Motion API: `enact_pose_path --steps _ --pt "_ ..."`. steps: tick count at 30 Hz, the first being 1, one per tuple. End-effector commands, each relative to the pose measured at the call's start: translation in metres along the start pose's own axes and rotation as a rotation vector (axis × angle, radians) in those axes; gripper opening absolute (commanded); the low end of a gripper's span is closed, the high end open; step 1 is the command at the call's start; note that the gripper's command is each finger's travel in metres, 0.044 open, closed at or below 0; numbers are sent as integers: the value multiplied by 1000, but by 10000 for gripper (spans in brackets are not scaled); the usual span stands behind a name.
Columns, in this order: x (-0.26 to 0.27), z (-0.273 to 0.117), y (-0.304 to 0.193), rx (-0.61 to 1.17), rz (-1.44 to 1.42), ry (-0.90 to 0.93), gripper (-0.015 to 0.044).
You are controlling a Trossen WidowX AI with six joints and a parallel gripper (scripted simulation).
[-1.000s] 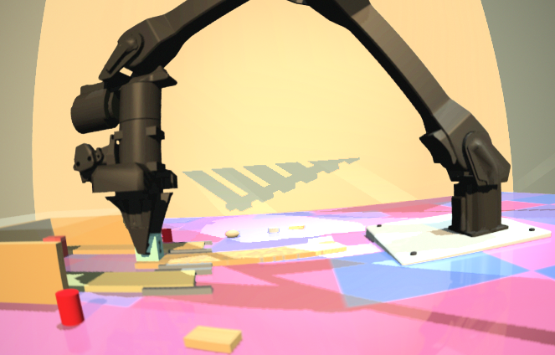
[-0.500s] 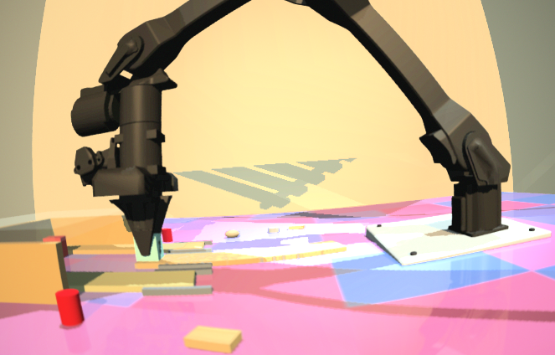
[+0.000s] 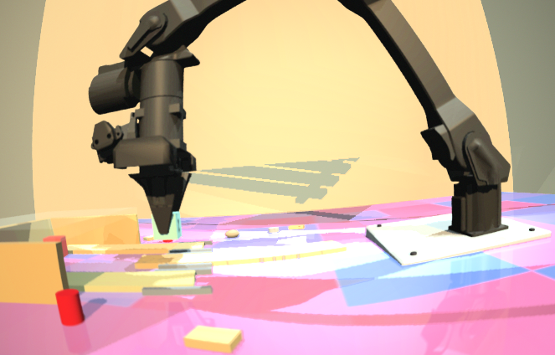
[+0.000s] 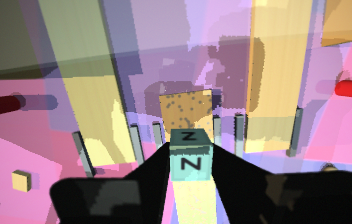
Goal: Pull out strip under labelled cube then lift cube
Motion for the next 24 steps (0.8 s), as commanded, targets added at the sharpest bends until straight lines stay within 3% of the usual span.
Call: enact_pose_path --steps 1,24 --pt "4 -8 -16 9 -2 0 0" --pt "19 -16 -82 14 0 1 0"
Point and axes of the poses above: the point midway between the two fingers, 35 mm back from their tips, its own z axis out along the fingers, its own x axis across the jaws, y = z × x, the point moved 3 cm from there along -z, back along the fingers, and after that the axes turned 5 degrees about -z, right-handed, at the moved point
